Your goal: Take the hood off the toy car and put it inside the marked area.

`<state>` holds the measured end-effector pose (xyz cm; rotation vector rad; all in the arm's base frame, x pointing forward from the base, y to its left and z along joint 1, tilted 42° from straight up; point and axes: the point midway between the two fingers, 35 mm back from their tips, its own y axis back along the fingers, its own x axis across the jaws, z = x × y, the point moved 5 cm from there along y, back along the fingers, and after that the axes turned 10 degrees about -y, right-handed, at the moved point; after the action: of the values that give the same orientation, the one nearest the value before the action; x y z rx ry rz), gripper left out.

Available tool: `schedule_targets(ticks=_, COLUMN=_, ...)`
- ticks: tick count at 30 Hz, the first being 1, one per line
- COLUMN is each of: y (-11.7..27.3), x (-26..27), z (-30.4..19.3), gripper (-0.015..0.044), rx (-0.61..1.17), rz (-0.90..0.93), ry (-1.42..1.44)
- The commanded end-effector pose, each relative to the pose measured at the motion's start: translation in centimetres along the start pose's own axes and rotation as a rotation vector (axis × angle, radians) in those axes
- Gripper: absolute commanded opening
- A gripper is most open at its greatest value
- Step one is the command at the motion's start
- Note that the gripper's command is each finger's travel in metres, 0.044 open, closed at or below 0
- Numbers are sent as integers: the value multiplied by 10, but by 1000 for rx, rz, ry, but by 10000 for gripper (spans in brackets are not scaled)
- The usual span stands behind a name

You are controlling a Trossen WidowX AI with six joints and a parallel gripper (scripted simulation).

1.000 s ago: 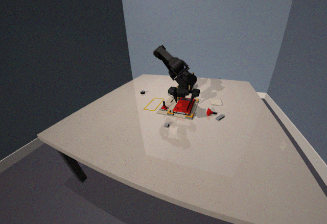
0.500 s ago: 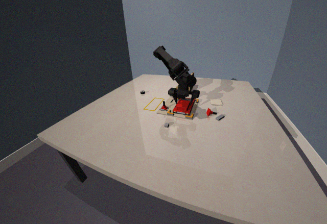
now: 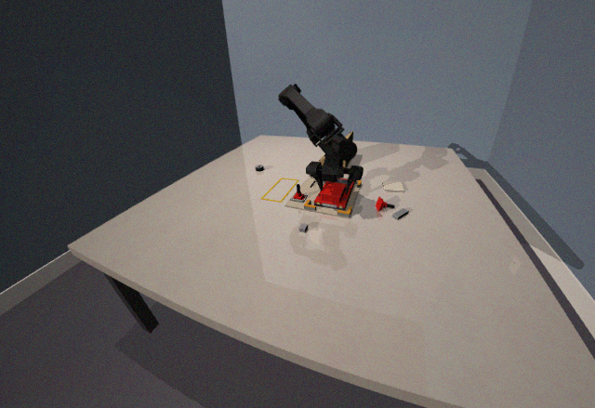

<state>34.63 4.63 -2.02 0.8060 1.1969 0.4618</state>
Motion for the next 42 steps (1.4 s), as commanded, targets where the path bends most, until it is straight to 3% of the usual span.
schedule_targets(ticks=1, y=0, x=0, z=0, gripper=361, rx=0, rz=0, ry=-1)
schedule_targets(ticks=11, y=0, x=0, z=0, gripper=295, rx=0, rz=0, ry=-1)
schedule_targets(ticks=22, y=6, x=0, z=0, gripper=6, rx=0, rz=1, ry=0)
schedule_targets(ticks=42, y=19, x=0, z=0, gripper=0, rx=0, rz=1, ry=0)
